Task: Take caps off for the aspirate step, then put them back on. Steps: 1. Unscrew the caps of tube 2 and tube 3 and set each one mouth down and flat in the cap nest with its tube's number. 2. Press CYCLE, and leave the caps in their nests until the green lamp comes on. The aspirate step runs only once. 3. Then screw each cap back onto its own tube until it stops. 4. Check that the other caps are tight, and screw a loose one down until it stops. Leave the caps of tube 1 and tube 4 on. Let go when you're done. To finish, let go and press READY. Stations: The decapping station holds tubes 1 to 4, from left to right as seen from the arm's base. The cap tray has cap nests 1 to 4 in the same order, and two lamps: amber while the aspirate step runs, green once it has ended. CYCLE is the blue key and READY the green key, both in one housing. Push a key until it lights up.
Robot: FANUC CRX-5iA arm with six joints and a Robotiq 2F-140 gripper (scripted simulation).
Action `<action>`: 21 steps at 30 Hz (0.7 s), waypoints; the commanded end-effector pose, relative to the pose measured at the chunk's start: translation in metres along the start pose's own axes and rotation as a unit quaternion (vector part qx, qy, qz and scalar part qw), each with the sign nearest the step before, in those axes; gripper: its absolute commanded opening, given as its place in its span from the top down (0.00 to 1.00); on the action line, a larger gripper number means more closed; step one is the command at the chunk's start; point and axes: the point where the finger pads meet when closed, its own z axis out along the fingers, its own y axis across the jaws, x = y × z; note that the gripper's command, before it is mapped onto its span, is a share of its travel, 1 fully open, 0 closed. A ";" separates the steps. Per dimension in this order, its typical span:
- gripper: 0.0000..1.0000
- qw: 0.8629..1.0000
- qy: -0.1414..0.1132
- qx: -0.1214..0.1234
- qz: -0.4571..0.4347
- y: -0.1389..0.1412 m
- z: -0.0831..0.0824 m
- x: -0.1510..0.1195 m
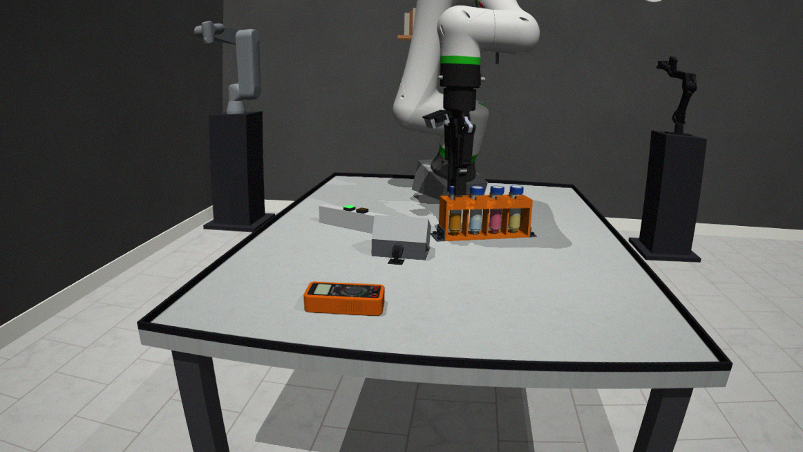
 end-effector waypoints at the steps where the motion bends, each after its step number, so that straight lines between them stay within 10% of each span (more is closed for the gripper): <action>1: 0.70 0.999 0.002 0.000 0.036 0.000 -0.001 0.000; 21: 0.70 0.984 0.002 0.001 0.180 0.000 -0.001 0.000</action>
